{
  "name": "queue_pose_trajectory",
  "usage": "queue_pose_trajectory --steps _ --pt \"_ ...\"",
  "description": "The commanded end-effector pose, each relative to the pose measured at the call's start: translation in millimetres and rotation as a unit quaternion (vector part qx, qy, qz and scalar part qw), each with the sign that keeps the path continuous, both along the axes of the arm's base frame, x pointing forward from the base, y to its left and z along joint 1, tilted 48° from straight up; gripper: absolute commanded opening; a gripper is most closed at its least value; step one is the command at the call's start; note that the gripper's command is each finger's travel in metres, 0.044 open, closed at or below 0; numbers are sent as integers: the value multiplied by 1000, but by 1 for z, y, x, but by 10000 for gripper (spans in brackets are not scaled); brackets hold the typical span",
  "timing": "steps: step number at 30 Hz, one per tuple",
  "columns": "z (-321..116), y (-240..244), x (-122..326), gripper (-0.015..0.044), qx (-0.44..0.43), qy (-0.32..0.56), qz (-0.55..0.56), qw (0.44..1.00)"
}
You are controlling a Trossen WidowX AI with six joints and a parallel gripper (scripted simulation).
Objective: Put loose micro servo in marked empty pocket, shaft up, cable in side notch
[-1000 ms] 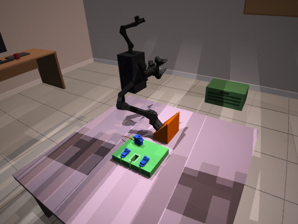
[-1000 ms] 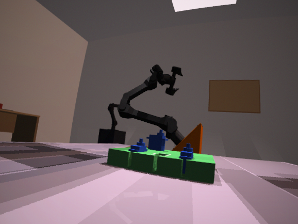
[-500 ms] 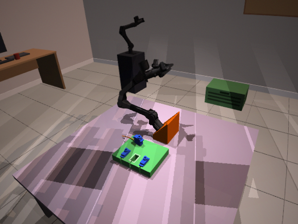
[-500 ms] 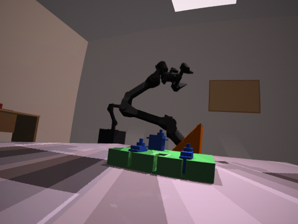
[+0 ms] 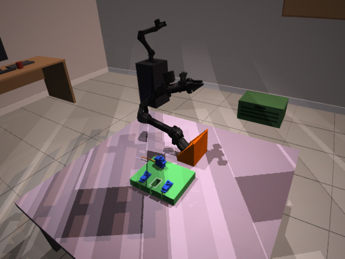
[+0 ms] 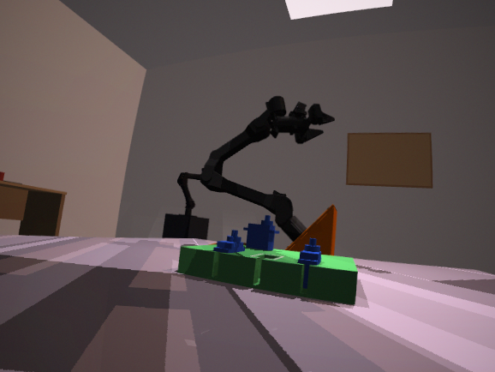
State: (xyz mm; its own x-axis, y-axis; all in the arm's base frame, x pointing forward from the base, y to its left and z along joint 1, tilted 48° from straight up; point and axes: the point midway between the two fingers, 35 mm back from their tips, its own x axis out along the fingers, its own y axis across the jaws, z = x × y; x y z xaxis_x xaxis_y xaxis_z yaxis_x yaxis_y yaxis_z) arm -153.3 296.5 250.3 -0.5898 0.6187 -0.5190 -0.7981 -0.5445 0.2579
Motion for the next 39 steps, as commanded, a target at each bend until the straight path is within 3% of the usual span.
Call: queue_pose_trajectory --steps 1,16,23,39 --pt "-15 7 16 440 -46 6 -54 997" --pt "-54 18 79 440 -187 43 -262 946" --pt "-62 17 92 440 -211 51 -303 928" --pt "-98 4 159 440 -312 95 -516 792"
